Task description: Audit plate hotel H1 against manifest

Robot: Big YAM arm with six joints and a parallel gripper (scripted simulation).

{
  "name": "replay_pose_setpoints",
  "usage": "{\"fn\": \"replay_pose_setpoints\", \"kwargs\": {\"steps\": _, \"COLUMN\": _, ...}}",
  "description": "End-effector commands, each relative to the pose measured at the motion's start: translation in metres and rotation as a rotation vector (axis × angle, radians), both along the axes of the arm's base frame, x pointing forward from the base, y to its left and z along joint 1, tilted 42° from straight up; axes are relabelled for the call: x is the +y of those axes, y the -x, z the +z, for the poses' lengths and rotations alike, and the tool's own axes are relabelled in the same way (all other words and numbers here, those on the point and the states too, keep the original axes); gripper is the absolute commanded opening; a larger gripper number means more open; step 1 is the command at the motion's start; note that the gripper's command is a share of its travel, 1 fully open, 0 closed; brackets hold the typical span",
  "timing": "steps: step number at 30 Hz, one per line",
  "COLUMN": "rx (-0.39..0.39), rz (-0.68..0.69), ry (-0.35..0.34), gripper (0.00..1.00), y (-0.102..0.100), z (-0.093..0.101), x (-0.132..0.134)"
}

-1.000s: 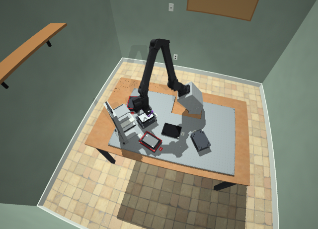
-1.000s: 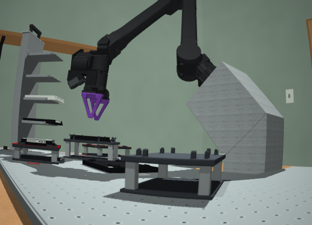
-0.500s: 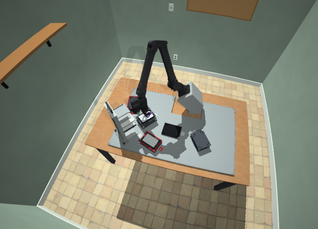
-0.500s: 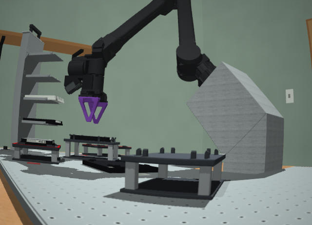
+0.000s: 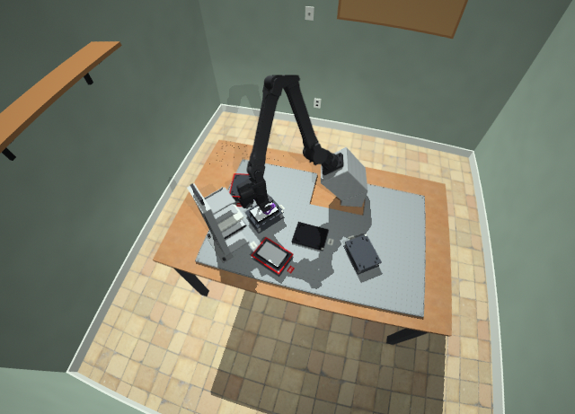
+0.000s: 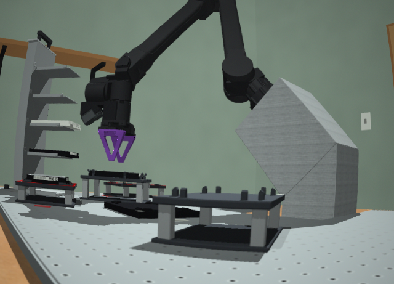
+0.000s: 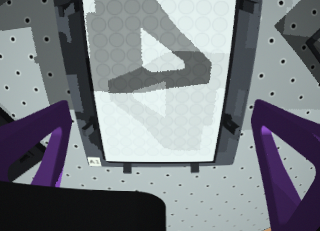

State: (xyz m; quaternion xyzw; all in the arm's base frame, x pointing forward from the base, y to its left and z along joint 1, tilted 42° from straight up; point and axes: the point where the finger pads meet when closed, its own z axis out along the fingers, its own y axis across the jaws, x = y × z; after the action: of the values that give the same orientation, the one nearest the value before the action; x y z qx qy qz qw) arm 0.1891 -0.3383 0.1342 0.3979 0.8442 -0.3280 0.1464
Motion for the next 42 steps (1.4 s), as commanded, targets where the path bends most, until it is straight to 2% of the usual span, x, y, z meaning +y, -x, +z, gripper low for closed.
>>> {"fn": "replay_pose_setpoints", "kwargs": {"steps": 1, "rx": 0.011, "rz": 0.006, "ry": -0.001, "gripper": 1.00, "y": 0.003, "z": -0.007, "x": -0.004}}
{"fn": "replay_pose_setpoints", "kwargs": {"steps": 11, "rx": 0.011, "rz": 0.006, "ry": -0.002, "gripper": 1.00, "y": 0.003, "z": -0.015, "x": -0.011}}
{"fn": "replay_pose_setpoints", "kwargs": {"steps": 12, "rx": 0.009, "rz": 0.025, "ry": 0.002, "gripper": 1.00, "y": -0.004, "z": -0.015, "x": -0.008}}
{"fn": "replay_pose_setpoints", "kwargs": {"steps": 15, "rx": 0.012, "rz": 0.006, "ry": -0.002, "gripper": 1.00, "y": 0.003, "z": -0.019, "x": -0.014}}
{"fn": "replay_pose_setpoints", "kwargs": {"steps": 28, "rx": 0.012, "rz": 0.006, "ry": -0.002, "gripper": 1.00, "y": 0.004, "z": -0.031, "x": -0.024}}
{"fn": "replay_pose_setpoints", "kwargs": {"steps": 29, "rx": 0.011, "rz": 0.025, "ry": 0.000, "gripper": 1.00, "y": -0.003, "z": -0.031, "x": -0.021}}
{"fn": "replay_pose_setpoints", "kwargs": {"steps": 30, "rx": 0.012, "rz": 0.020, "ry": -0.002, "gripper": 1.00, "y": -0.001, "z": -0.033, "x": -0.023}}
{"fn": "replay_pose_setpoints", "kwargs": {"steps": 31, "rx": 0.013, "rz": 0.015, "ry": -0.002, "gripper": 1.00, "y": 0.001, "z": -0.033, "x": -0.024}}
{"fn": "replay_pose_setpoints", "kwargs": {"steps": 32, "rx": -0.005, "rz": 0.010, "ry": 0.014, "gripper": 1.00, "y": -0.003, "z": -0.022, "x": -0.027}}
{"fn": "replay_pose_setpoints", "kwargs": {"steps": 34, "rx": -0.005, "rz": 0.010, "ry": 0.014, "gripper": 1.00, "y": -0.003, "z": -0.022, "x": -0.027}}
{"fn": "replay_pose_setpoints", "kwargs": {"steps": 35, "rx": -0.005, "rz": 0.010, "ry": 0.014, "gripper": 0.86, "y": -0.003, "z": -0.022, "x": -0.027}}
{"fn": "replay_pose_setpoints", "kwargs": {"steps": 42, "rx": -0.005, "rz": 0.010, "ry": 0.014, "gripper": 0.86, "y": -0.003, "z": -0.022, "x": -0.027}}
